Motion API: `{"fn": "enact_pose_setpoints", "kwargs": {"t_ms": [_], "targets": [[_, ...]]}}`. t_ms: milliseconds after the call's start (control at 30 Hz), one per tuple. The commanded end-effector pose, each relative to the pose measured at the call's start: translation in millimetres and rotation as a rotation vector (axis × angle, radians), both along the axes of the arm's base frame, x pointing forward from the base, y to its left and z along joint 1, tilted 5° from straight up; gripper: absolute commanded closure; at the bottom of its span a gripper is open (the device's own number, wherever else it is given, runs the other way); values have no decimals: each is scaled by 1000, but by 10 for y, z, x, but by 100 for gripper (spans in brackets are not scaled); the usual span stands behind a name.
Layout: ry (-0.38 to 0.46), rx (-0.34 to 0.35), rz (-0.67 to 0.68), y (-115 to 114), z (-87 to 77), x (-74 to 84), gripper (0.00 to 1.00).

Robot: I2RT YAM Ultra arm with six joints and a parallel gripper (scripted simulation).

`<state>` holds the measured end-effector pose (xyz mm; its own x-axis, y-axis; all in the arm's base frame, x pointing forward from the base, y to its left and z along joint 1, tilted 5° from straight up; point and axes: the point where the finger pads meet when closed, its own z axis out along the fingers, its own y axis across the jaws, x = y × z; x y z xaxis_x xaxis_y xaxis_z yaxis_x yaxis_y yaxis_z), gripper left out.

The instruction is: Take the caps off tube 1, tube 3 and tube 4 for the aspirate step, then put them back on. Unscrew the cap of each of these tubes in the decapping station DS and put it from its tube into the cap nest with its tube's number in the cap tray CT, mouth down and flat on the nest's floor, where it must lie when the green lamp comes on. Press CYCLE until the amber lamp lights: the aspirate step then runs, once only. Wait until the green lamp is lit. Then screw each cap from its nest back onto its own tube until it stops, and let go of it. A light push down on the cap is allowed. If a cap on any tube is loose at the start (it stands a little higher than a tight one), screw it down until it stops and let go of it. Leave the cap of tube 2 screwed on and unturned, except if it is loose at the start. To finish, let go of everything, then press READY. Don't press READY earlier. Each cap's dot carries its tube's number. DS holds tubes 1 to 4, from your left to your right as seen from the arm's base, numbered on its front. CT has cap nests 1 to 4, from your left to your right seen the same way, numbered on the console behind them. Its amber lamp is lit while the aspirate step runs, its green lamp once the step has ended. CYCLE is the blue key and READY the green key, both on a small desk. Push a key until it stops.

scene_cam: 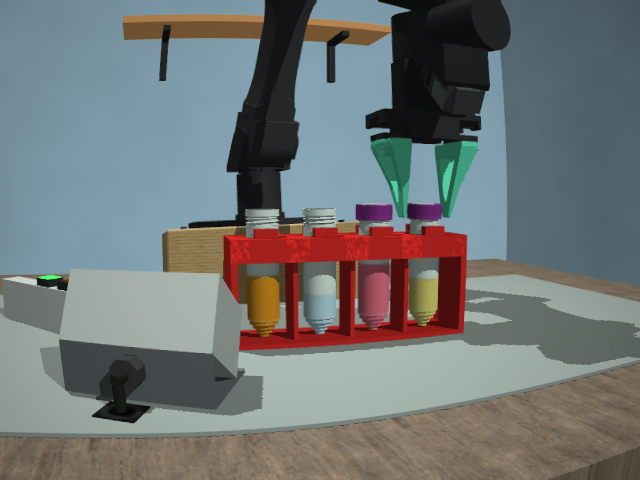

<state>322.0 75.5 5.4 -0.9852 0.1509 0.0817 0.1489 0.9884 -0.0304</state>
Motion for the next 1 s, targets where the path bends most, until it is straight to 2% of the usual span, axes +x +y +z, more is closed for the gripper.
{"fn": "enact_pose_setpoints", "kwargs": {"t_ms": [0, 267, 367, 867, 967], "targets": [[-15, 3, -17, 5, 32, 35, 51], [-15, 3, -17, 5, 32, 35, 51], [-14, 6, 23, 5, 37, 35, 51], [-4, 53, 621, 6, 41, 36, 51], [-4, 56, 661, 6, 41, 36, 51]]}}
